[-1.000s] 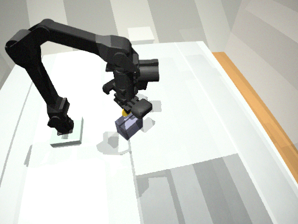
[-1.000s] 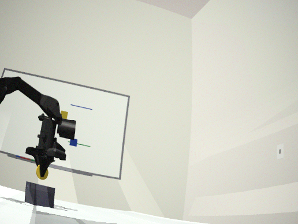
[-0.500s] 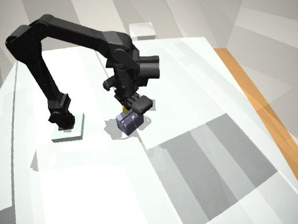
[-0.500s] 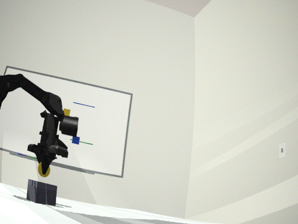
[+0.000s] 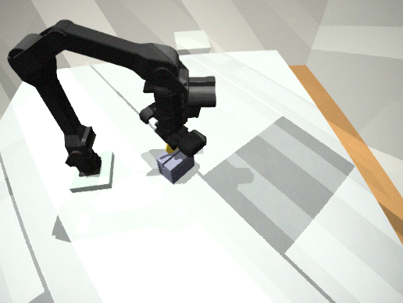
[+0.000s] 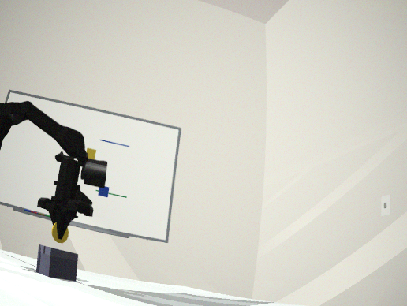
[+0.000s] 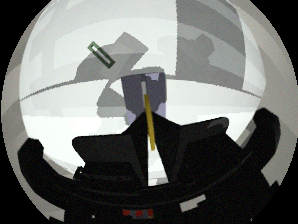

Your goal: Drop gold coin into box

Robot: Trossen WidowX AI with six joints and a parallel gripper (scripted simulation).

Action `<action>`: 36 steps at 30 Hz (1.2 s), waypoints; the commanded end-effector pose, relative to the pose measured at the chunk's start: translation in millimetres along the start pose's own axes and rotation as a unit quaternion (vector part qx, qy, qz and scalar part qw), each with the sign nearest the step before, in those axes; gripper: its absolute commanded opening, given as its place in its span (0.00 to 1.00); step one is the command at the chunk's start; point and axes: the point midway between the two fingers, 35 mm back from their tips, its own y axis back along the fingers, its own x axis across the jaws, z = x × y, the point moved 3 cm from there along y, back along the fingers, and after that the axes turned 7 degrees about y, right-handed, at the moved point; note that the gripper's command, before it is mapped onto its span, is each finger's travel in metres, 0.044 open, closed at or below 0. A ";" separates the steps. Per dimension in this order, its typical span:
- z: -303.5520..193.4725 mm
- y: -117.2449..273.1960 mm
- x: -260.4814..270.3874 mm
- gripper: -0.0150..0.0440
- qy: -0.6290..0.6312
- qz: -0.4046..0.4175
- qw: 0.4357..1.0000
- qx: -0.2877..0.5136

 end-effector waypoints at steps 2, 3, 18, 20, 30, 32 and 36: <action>-0.4 -3.6 -0.5 0.25 -0.001 0.000 1.000 0.000; -0.5 -4.1 -0.5 0.25 0.000 0.000 1.000 0.000; -0.3 -12.1 -0.1 0.25 0.003 0.000 1.000 0.000; -0.3 -13.2 -0.1 0.25 0.002 0.000 1.000 0.000; -0.3 -14.5 -0.2 0.39 0.001 0.000 1.000 0.000; -0.3 -14.5 -0.2 0.48 0.001 0.000 1.000 0.000; -0.3 -14.5 -0.2 0.53 0.001 0.000 1.000 0.000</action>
